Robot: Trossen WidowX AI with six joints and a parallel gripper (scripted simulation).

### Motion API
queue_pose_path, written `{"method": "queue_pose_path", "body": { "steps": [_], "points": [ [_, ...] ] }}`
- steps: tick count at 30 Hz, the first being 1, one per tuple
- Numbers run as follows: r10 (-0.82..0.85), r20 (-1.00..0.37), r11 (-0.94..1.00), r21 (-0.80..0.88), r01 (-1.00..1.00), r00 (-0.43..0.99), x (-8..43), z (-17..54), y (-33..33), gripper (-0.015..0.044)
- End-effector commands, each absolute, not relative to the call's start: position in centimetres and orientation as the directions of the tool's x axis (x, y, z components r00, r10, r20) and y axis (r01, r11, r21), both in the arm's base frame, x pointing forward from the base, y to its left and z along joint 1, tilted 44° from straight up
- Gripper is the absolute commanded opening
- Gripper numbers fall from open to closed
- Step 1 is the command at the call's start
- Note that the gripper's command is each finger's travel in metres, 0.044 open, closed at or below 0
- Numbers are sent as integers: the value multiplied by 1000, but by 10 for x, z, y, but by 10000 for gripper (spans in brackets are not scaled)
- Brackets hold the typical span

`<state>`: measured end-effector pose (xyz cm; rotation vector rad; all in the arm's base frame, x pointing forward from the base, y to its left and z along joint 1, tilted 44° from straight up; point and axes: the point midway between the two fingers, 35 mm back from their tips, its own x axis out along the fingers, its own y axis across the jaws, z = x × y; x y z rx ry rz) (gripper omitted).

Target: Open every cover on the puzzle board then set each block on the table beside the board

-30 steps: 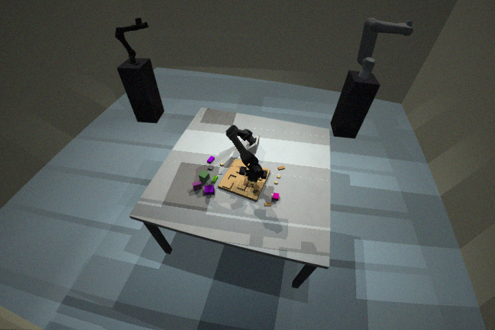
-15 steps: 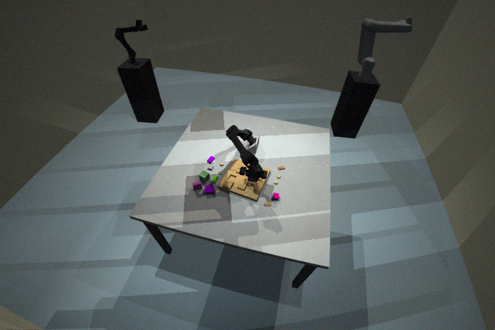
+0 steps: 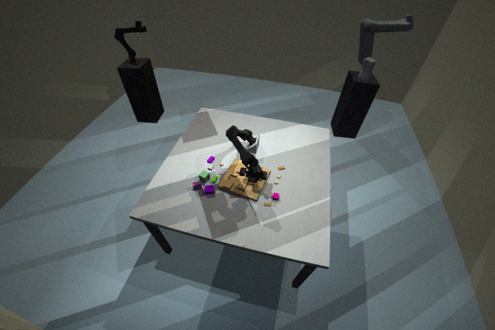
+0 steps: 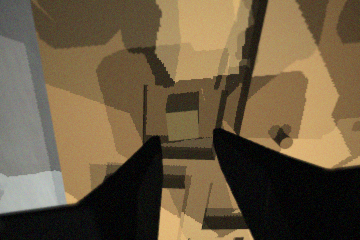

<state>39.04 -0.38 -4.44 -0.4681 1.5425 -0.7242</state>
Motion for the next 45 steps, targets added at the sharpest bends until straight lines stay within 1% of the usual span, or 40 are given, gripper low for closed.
{"method": "queue_pose_path", "body": {
  "steps": [1,31,40,45],
  "points": [
    [-682,-723,713,-691,120,-110,390,-48,-7,144],
    [-683,-722,712,-692,120,-110,387,-63,-22,144],
    [-679,-725,715,-688,126,-112,388,-62,-20,84],
    [-679,-725,715,-688,126,-112,388,-61,-20,80]
  ]
}}
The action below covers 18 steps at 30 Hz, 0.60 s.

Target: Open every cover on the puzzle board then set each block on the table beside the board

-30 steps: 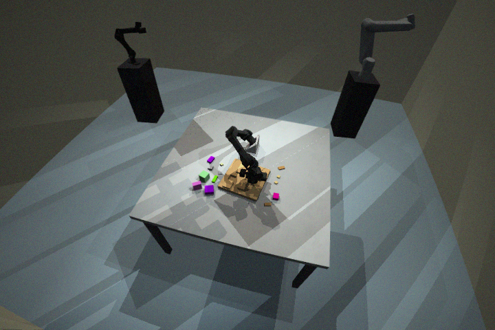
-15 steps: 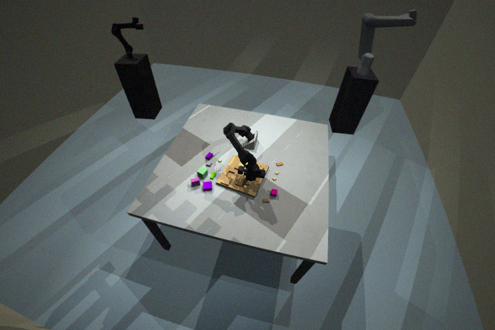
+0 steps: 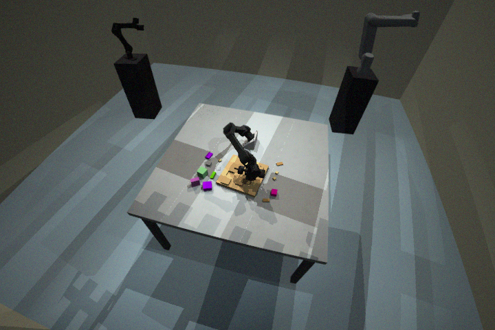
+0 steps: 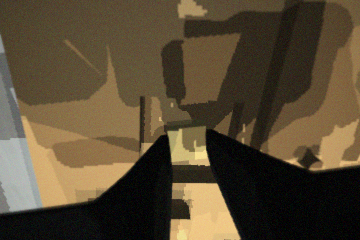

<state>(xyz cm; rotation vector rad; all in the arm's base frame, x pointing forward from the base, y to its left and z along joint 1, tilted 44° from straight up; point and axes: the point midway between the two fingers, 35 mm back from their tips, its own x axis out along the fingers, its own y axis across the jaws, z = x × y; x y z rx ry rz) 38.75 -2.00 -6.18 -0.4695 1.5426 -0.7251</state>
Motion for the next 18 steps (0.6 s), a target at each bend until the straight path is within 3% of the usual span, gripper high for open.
{"method": "queue_pose_path", "body": {
  "steps": [1,18],
  "points": [
    [-679,-725,715,-688,126,-112,388,-61,-19,80],
    [-680,-725,714,-689,123,-111,390,-46,-4,80]
  ]
}}
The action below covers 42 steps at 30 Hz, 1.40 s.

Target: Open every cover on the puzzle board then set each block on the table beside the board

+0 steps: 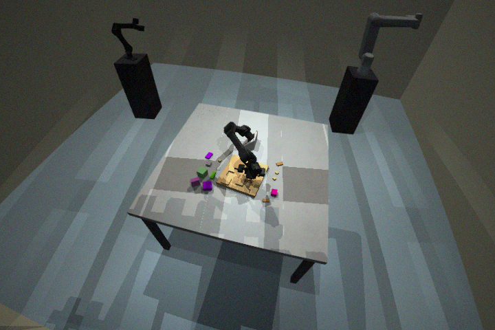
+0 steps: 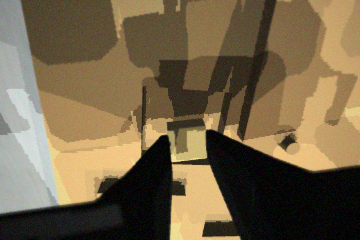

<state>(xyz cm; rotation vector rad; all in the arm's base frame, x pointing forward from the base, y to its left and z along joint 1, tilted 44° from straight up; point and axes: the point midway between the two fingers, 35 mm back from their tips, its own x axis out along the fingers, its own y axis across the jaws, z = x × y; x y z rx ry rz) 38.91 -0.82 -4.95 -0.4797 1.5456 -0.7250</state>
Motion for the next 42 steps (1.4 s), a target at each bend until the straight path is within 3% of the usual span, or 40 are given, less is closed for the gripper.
{"method": "queue_pose_path", "body": {
  "steps": [1,42],
  "points": [
    [-680,-725,714,-689,122,-111,391,-45,-3,80],
    [-679,-726,716,-688,119,-111,395,14,40,80]
  ]
}}
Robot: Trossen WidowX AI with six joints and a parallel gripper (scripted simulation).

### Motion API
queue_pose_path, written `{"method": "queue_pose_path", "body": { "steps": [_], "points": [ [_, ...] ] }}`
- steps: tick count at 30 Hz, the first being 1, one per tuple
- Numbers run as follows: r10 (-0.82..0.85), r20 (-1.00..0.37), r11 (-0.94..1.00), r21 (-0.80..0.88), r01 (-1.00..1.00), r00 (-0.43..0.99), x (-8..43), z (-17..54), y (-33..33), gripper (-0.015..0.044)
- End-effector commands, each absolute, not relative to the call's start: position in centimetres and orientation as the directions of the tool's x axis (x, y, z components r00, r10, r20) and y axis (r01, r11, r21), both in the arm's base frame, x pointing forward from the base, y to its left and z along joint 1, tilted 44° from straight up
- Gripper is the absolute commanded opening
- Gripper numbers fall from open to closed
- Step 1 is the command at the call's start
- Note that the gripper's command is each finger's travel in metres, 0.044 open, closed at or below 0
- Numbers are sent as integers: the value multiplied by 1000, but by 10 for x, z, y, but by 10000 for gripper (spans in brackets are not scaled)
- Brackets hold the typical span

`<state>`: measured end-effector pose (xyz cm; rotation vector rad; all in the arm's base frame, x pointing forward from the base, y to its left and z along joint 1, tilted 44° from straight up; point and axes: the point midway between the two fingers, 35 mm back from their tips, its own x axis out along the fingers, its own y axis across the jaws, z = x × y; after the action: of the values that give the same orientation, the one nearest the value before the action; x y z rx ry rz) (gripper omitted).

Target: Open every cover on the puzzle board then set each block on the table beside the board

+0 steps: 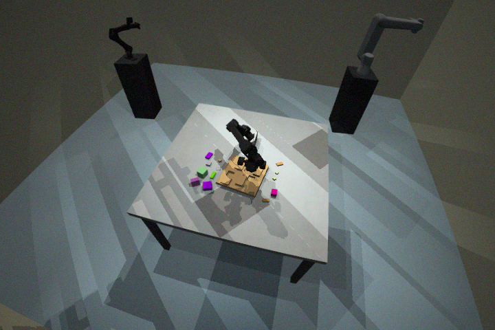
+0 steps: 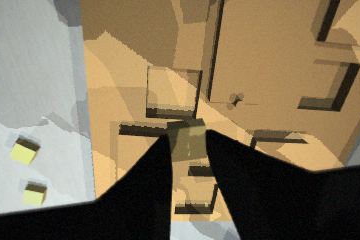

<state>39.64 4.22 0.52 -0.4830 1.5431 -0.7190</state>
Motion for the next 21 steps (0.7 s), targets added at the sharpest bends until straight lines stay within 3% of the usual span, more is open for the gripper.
{"method": "queue_pose_path", "body": {
  "steps": [1,21],
  "points": [
    [-679,-726,716,-688,119,-111,394,17,38,80],
    [-674,-731,721,-683,115,-110,367,78,-4,80]
  ]
}}
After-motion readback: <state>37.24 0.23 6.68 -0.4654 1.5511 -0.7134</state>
